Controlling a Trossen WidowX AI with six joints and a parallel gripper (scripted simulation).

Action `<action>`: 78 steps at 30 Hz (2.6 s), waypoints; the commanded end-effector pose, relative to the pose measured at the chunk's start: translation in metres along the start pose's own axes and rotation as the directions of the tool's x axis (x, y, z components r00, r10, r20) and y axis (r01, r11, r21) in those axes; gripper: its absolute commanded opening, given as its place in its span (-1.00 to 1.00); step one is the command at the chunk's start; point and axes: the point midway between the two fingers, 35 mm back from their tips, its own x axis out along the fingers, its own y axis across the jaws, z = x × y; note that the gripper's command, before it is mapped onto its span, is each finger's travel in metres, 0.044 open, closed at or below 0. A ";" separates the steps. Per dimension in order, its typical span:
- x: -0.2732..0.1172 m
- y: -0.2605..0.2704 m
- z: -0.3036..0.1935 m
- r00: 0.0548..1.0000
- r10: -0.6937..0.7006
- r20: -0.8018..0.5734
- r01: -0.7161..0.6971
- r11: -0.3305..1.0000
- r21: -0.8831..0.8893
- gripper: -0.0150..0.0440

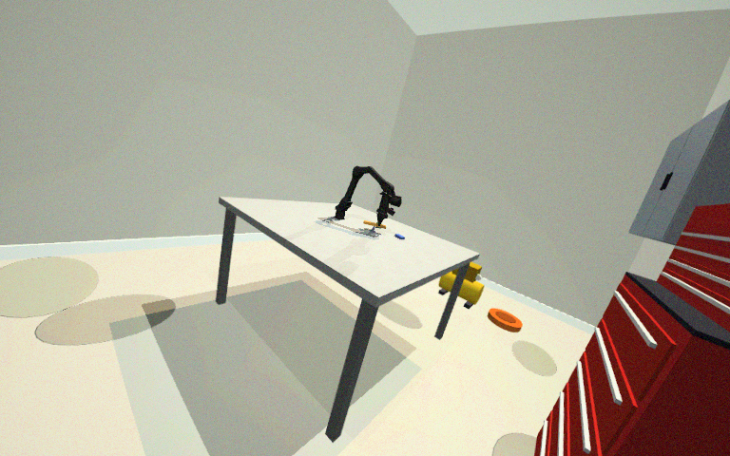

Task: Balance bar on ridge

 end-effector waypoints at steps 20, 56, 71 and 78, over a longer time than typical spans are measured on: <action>0.000 0.000 0.000 1.000 0.000 0.000 0.000 1.000 0.000 -0.49; 0.000 0.000 0.000 1.000 0.000 0.000 0.000 1.000 0.000 0.07; 0.000 0.000 0.000 1.000 0.000 0.000 0.000 1.000 0.000 0.08; 0.000 0.000 0.000 1.000 0.000 0.000 0.000 1.000 0.000 0.08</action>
